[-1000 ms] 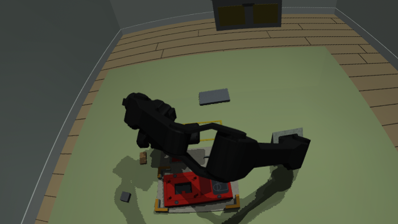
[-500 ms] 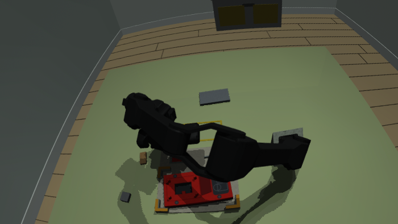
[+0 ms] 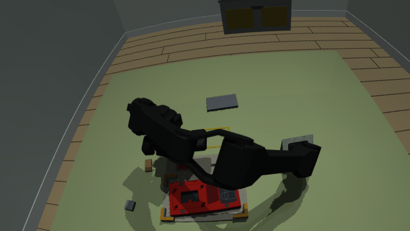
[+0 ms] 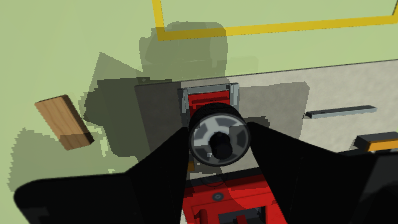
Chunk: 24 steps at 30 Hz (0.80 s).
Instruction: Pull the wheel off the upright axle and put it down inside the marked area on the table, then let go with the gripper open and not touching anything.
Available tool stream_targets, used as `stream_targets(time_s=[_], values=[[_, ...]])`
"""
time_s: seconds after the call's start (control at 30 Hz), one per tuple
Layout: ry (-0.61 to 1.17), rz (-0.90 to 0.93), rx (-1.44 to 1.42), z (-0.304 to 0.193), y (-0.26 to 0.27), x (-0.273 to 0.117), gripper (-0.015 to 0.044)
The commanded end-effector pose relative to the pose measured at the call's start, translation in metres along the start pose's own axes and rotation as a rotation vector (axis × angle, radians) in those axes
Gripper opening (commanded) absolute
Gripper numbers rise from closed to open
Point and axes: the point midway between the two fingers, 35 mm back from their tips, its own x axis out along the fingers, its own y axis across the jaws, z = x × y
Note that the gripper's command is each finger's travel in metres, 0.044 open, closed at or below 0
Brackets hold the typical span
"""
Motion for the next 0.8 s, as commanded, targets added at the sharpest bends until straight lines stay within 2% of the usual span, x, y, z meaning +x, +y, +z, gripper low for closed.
stream_targets(time_s=[0.0, 0.77], values=[[-0.005, 0.021, 0.016, 0.0027, -0.0021, -0.0172, 0.0000], [-0.006, 0.024, 0.016, 0.0026, -0.0024, -0.0248, 0.0000]])
